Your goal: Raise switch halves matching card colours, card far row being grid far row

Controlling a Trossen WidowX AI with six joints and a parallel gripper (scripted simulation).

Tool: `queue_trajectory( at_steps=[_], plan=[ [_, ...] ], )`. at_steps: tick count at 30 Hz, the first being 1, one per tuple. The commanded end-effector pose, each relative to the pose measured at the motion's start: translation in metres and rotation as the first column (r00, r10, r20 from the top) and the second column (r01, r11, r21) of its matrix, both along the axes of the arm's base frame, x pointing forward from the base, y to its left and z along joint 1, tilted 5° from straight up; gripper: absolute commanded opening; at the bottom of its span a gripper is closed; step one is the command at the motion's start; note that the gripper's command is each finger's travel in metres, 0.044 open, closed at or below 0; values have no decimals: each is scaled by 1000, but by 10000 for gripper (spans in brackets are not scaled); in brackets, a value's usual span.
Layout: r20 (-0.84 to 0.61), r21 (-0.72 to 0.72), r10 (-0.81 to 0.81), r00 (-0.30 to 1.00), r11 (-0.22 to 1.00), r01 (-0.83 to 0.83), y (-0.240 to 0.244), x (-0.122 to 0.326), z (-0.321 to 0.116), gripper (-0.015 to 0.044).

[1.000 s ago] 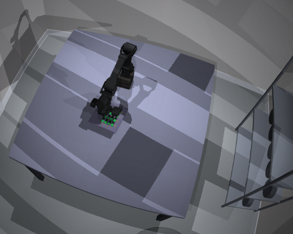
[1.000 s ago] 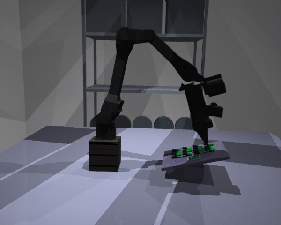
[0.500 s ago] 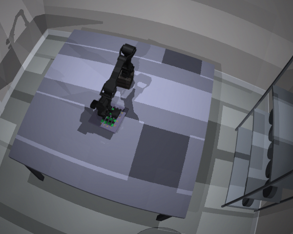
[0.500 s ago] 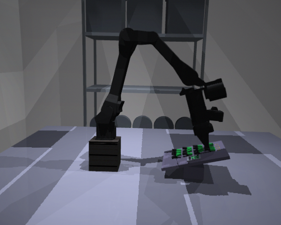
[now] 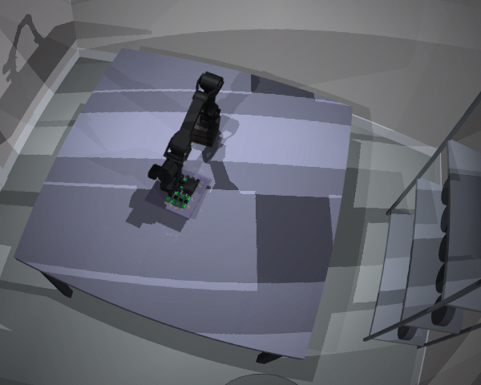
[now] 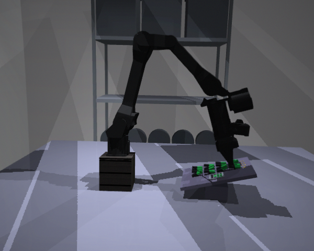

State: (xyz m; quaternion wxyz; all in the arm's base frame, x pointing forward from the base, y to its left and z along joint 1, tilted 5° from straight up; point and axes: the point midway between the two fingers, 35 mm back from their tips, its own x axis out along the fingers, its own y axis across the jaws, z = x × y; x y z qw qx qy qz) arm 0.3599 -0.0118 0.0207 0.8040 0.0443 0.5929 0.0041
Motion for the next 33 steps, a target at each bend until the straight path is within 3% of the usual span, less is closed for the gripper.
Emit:
queue_trajectory(
  at_steps=[1,33],
  plan=[
    [-2,4,-3,1000,1000,3,1,-1,-1,0],
    [-2,4,-3,1000,1000,3,1,0,-5,0]
  ],
)
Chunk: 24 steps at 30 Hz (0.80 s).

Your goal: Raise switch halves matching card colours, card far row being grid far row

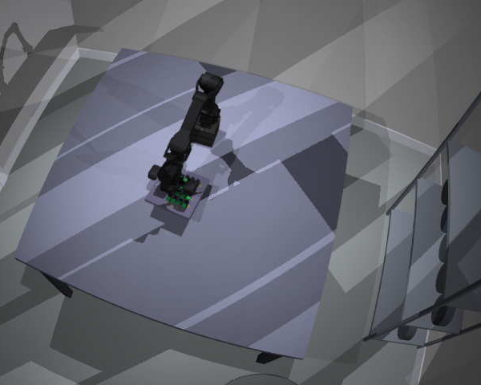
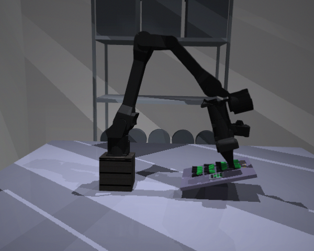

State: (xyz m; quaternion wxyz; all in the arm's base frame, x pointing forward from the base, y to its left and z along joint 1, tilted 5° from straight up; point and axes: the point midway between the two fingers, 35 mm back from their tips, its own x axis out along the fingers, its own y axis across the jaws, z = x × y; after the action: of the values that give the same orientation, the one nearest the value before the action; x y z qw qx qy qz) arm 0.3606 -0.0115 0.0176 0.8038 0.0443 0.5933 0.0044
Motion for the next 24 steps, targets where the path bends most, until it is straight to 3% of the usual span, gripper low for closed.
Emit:
queue_trajectory(
  at_steps=[1,17,22,24],
  plan=[
    [-1,4,-3,1000,1000,3,1,0,-2,0],
    [-1,4,-3,1000,1000,3,1,0,-4,0],
    [-26,4,-1,1000,1000,1,-3,-15,56,0],
    [-28,5,-1,1000,1000,1,-4,-16,59,0]
  ],
)
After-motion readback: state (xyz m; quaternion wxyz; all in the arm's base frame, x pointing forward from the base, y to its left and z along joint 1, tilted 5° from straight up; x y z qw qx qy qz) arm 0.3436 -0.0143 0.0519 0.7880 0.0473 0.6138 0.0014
